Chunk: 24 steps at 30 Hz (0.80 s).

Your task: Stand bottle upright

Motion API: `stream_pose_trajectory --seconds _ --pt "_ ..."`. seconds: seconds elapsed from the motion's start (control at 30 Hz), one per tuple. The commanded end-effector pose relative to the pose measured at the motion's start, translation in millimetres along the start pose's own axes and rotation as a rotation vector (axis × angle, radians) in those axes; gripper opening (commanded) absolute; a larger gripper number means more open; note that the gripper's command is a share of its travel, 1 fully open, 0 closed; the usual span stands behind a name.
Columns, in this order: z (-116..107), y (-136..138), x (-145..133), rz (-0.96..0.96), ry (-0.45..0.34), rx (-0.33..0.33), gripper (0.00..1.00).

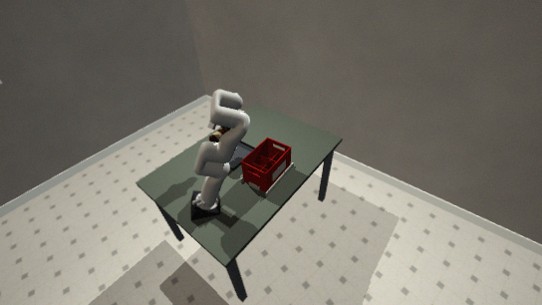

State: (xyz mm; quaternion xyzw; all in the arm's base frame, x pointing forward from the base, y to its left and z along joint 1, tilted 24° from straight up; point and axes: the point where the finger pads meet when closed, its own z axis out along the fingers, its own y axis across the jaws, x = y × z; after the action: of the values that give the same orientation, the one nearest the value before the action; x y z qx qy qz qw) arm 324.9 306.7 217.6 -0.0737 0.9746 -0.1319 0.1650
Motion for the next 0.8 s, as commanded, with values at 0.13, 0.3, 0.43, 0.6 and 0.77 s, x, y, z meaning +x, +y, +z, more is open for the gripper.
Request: stream_pose_trajectory --seconds 0.13,0.3,0.43,0.6,0.77 --pt "-1.6 0.5 -1.0 0.023 -0.003 -0.003 0.00" --pt "-1.6 0.5 -1.0 0.083 -0.003 -0.003 0.00" --pt "-1.6 0.5 -1.0 0.147 -0.003 -0.003 0.00" --pt "-1.6 0.5 -1.0 0.219 -0.003 -0.003 0.00" --pt "-1.6 0.5 -1.0 0.247 -0.003 -0.003 0.00"
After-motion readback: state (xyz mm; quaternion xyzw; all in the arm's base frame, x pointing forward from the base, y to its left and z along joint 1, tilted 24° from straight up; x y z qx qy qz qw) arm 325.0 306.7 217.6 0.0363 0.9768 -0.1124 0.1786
